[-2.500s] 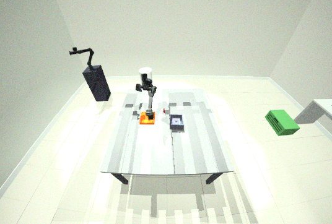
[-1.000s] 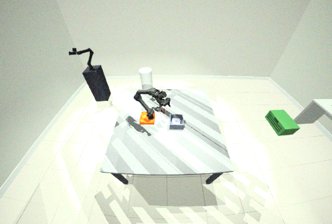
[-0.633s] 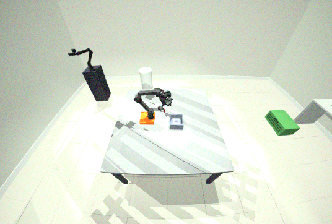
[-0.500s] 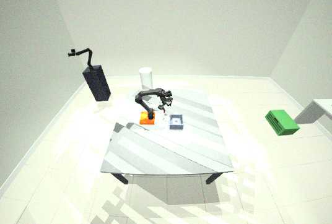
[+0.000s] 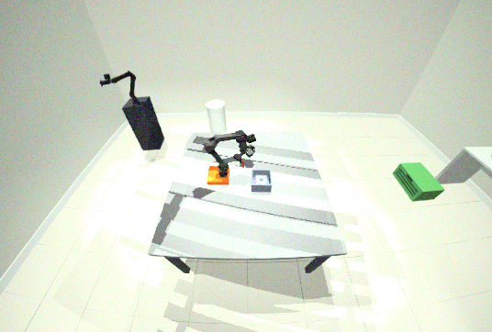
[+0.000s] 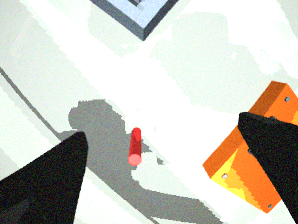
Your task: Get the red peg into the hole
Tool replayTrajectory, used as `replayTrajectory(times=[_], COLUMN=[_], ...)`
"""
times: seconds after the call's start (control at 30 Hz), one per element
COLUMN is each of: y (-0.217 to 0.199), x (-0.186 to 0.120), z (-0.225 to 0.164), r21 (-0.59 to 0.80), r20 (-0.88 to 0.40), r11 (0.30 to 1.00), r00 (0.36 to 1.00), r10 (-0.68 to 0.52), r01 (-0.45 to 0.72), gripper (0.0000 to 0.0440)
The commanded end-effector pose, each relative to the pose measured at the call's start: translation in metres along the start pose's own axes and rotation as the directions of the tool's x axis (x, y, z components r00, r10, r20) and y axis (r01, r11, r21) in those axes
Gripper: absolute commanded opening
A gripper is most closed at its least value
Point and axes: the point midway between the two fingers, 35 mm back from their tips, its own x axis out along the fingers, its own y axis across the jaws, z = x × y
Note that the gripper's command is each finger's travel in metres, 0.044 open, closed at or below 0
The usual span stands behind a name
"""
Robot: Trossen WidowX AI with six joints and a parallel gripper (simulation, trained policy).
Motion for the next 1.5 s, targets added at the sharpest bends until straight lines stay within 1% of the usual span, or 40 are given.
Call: replayTrajectory(times=[0.0, 0.33, 0.7, 0.8, 0.87, 0.93, 1.07, 1.4, 1.47], y=[0.003, 0.011, 0.022, 0.023, 0.023, 0.02, 0.015, 0.016, 0.017], x=[0.016, 0.059, 0.112, 0.122, 0.128, 0.132, 0.135, 0.131, 0.129], z=[-0.015, -0.042, -0.06, -0.064, -0.066, -0.069, -0.072, -0.075, -0.071], r21=[0.014, 0.057, 0.089, 0.1, 0.111, 0.122, 0.132, 0.12, 0.113], r20=[-0.017, -0.044, -0.038, -0.039, -0.044, -0.052, -0.078, -0.153, -0.145], r11=[0.999, 0.995, 0.996, 0.995, 0.994, 0.992, 0.991, 0.992, 0.993], r00=[0.999, 0.996, 0.999, 0.999, 0.999, 0.999, 0.997, 0.988, 0.989], r10=[-0.043, -0.08, -0.016, -0.002, 0.001, -0.006, -0.025, -0.027, -0.022], r01=[0.044, 0.083, 0.019, 0.006, 0.004, 0.012, 0.035, 0.046, 0.038], gripper=[0.044, 0.044, 0.044, 0.0432, 0.0403, 0.0363, 0.0259, 0.0, 0.0])
